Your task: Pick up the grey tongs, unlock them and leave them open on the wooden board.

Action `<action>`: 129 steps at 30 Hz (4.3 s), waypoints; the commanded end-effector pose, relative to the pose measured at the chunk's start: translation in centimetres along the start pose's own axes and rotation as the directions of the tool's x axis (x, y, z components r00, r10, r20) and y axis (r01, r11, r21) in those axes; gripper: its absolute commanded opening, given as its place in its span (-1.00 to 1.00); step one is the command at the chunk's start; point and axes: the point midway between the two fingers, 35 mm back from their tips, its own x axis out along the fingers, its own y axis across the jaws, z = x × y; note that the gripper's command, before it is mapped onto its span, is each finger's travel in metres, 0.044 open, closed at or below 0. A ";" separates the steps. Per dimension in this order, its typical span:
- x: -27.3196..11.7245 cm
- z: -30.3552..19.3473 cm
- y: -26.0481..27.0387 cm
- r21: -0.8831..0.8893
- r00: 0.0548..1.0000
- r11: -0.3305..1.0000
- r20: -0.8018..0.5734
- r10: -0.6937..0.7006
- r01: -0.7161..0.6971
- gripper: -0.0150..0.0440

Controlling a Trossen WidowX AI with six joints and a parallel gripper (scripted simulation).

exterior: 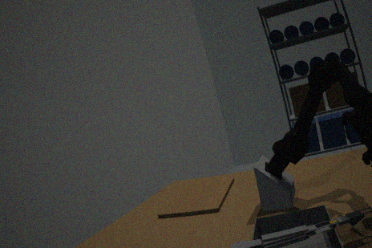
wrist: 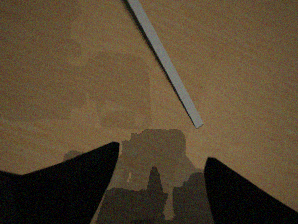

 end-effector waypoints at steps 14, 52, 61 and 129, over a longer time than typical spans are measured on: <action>-8.6 -19.0 -2.7 -0.201 0.915 0.949 -0.277 -0.295 0.245 0.39; -7.0 -22.2 -4.3 -0.226 0.899 0.942 -0.307 -0.312 0.249 0.39; -5.7 -22.6 -4.8 -0.227 0.899 0.942 -0.307 -0.312 0.249 0.39; -9.5 -20.3 -7.0 -0.227 0.899 0.940 -0.301 -0.318 0.256 -1.00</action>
